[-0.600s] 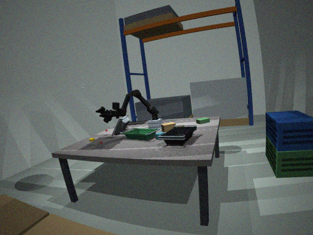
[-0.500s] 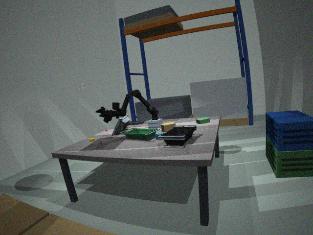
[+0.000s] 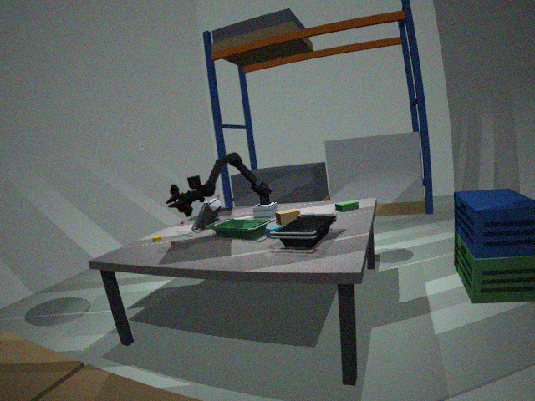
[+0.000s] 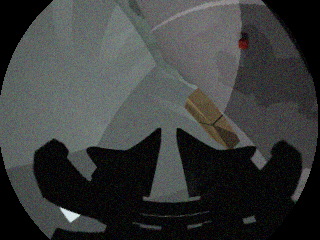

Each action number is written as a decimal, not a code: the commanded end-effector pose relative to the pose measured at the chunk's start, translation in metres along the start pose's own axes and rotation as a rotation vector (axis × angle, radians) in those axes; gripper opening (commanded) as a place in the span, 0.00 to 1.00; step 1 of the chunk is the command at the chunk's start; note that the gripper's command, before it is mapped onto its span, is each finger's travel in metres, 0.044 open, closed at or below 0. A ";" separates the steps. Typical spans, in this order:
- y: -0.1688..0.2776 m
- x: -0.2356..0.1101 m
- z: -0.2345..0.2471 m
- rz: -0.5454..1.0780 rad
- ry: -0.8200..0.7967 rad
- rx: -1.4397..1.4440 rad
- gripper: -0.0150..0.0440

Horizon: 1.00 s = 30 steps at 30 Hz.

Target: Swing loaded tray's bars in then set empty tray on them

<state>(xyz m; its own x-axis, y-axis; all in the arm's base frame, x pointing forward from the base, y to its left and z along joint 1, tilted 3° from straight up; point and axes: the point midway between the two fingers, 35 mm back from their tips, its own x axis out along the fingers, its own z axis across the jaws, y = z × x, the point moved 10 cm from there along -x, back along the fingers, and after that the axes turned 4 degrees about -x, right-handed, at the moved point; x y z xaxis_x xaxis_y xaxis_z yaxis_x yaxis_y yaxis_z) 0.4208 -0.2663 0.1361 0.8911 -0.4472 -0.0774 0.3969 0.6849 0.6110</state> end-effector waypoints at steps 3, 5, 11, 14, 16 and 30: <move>0.007 -0.001 -0.023 -0.123 0.456 -0.754 0.40; 0.009 -0.006 -0.029 -0.100 0.593 -0.932 0.40; 0.014 -0.022 -0.038 0.004 0.902 -1.225 0.40; 0.016 -0.029 -0.040 0.077 1.006 -1.343 0.40; 0.018 -0.034 -0.041 0.135 1.075 -1.419 0.40; 0.033 -0.070 -0.040 0.653 1.442 -1.812 0.40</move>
<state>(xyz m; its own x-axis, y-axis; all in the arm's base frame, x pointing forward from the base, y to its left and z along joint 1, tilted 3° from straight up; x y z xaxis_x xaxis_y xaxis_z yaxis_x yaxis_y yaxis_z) 0.4076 -0.2224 0.1033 0.4782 -0.2228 -0.8495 -0.2133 0.9088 -0.3585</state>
